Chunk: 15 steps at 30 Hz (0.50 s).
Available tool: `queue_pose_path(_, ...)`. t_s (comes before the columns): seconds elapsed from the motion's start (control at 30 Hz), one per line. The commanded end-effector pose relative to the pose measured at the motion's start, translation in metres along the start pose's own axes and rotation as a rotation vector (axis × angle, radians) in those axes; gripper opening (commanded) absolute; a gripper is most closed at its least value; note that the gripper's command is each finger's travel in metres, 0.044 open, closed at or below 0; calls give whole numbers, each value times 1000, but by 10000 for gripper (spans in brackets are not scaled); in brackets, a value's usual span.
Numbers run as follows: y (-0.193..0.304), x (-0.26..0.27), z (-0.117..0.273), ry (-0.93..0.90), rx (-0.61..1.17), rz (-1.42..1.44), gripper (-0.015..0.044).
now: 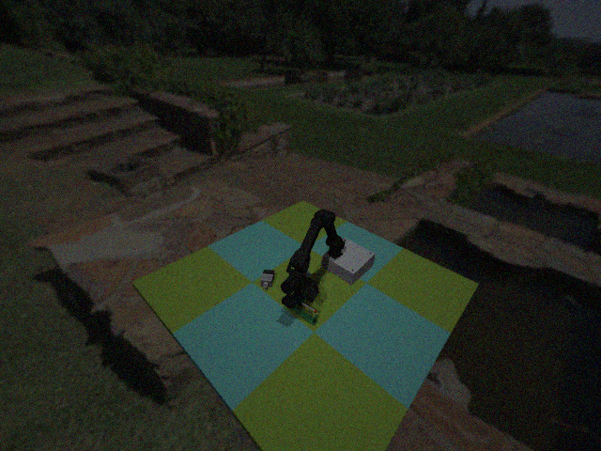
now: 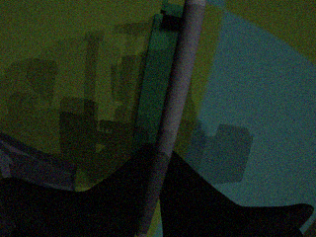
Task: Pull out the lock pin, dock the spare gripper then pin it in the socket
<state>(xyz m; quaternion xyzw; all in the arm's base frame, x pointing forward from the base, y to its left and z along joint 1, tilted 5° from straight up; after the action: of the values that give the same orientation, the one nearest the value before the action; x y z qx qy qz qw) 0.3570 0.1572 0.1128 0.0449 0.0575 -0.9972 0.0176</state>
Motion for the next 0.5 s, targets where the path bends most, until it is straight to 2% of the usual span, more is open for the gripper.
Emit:
queue_pose_path(0.0, 1, 1, -7, -2, 1, 5, 0)
queue_pose_path(0.47, 3, 1, -28, 5, -2, 5, 0)
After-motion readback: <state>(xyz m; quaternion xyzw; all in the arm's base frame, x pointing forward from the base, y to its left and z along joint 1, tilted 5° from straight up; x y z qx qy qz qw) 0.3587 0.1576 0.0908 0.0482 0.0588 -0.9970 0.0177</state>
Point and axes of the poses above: the point midway between the two fingers, 35 mm back from their tips, its own z axis back along the fingers, its own x axis across the jaws, y = z × x, the point moved 7 cm from there along z, back along the fingers, and after that the axes turned 12 degrees about -z, right-handed, at the moved point
